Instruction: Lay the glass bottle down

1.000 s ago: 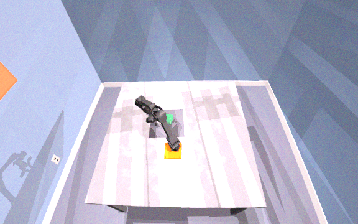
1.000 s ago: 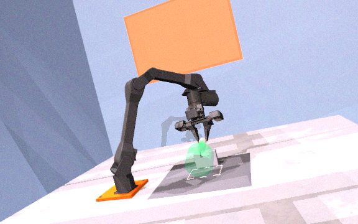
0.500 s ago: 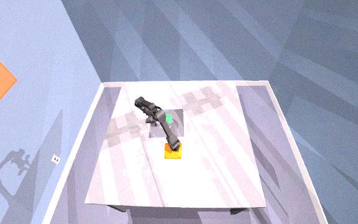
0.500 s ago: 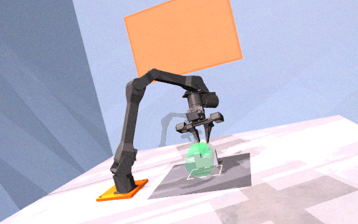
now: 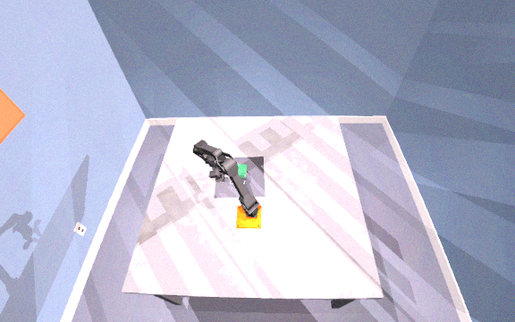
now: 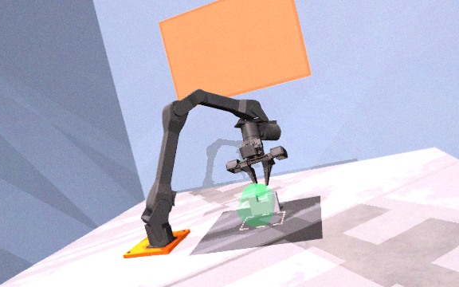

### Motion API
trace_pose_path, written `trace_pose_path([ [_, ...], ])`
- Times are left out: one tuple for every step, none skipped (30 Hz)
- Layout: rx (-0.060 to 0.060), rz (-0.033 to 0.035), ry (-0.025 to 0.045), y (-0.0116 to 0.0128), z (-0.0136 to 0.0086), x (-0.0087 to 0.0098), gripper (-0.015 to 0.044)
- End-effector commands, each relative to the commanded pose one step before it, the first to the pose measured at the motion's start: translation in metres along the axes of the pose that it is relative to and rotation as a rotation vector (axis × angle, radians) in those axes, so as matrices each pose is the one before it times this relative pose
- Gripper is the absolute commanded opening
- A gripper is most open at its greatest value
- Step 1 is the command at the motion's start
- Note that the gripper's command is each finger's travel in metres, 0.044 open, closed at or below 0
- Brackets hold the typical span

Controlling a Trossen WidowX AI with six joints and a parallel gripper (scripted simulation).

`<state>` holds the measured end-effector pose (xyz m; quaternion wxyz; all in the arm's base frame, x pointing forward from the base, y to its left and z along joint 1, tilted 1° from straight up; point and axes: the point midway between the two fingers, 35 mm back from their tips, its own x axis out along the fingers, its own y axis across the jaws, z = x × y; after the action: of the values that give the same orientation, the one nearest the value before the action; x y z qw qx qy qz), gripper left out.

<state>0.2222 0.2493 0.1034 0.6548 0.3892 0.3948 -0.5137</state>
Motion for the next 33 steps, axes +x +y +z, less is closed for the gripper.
trace_pose_path([
  [0.0022, -0.00238, -0.00104, -0.00088, -0.00219, 0.00328, 0.0113],
  [-0.0004, 0.00045, 0.00024, -0.00008, -0.00053, 0.00039, 0.0113],
  [-0.0004, 0.00045, 0.00024, -0.00008, -0.00052, 0.00039, 0.0113],
  [-0.0004, 0.00045, 0.00025, -0.00008, -0.00052, 0.00040, 0.0113],
  [-0.0004, 0.00045, 0.00025, -0.00008, -0.00052, 0.00040, 0.0113],
  [-0.0004, 0.00045, 0.00025, -0.00008, -0.00052, 0.00040, 0.0113],
  [-0.0004, 0.00045, 0.00025, -0.00008, -0.00052, 0.00040, 0.0113],
  [-0.0004, 0.00045, 0.00026, -0.00008, -0.00051, 0.00041, 0.0113],
  [-0.0004, 0.00044, 0.00026, -0.00008, -0.00051, 0.00041, 0.0113],
  [-0.0004, 0.00044, 0.00026, -0.00008, -0.00051, 0.00041, 0.0113],
  [-0.0004, 0.00044, 0.00026, -0.00008, -0.00051, 0.00041, 0.0113],
  [-0.0004, 0.00044, 0.00027, -0.00008, -0.00051, 0.00041, 0.0113],
  [-0.0004, 0.00044, 0.00027, -0.00008, -0.00050, 0.00042, 0.0113],
  [-0.0004, 0.00044, 0.00027, -0.00008, -0.00050, 0.00042, 0.0113],
  [-0.0004, 0.00044, 0.00028, -0.00008, -0.00050, 0.00042, 0.0113],
  [-0.0005, 0.00045, 0.00028, -0.00008, -0.00049, 0.00042, 0.0113],
  [-0.0002, 0.00021, 0.00013, -0.00003, -0.00013, 0.00013, 0.0113],
  [-0.0004, 0.00038, 0.00023, -0.00004, -0.00016, 0.00019, 0.0113],
  [-0.0008, 0.00079, 0.00048, -0.00007, -0.00026, 0.00034, 0.0113],
  [-0.0006, 0.00062, 0.00038, -0.00005, -0.00014, 0.00023, 0.0113],
  [-0.0004, 0.00047, 0.00030, -0.00003, -0.00008, 0.00016, 0.0113],
  [-0.0004, 0.00044, 0.00030, -0.00003, -0.00006, 0.00014, 0.0113],
  [-0.0003, 0.00044, 0.00032, -0.00003, -0.00006, 0.00014, 0.0113],
  [-0.0003, 0.00043, 0.00033, -0.00003, -0.00006, 0.00015, 0.0113],
  [-0.0002, 0.00042, 0.00033, -0.00003, -0.00006, 0.00016, 0.0113],
  [-0.0002, 0.00041, 0.00033, -0.00004, -0.00006, 0.00016, 0.0113],
  [-0.0002, 0.00040, 0.00034, -0.00004, -0.00006, 0.00017, 0.0113],
  [-0.0002, 0.00040, 0.00035, -0.00004, -0.00006, 0.00016, 0.0113],
  [-0.0001, 0.00042, 0.00038, -0.00003, -0.00005, 0.00016, 0.0113],
  [-0.0001, 0.00044, 0.00040, -0.00003, -0.00005, 0.00015, 0.0113],
  [-0.0001, 0.00045, 0.00042, -0.00003, -0.00005, 0.00015, 0.0113],
  [-0.0001, 0.00045, 0.00044, -0.00003, -0.00005, 0.00016, 0.0113],
  [0.0000, 0.00045, 0.00045, -0.00003, -0.00005, 0.00016, 0.0113],
])
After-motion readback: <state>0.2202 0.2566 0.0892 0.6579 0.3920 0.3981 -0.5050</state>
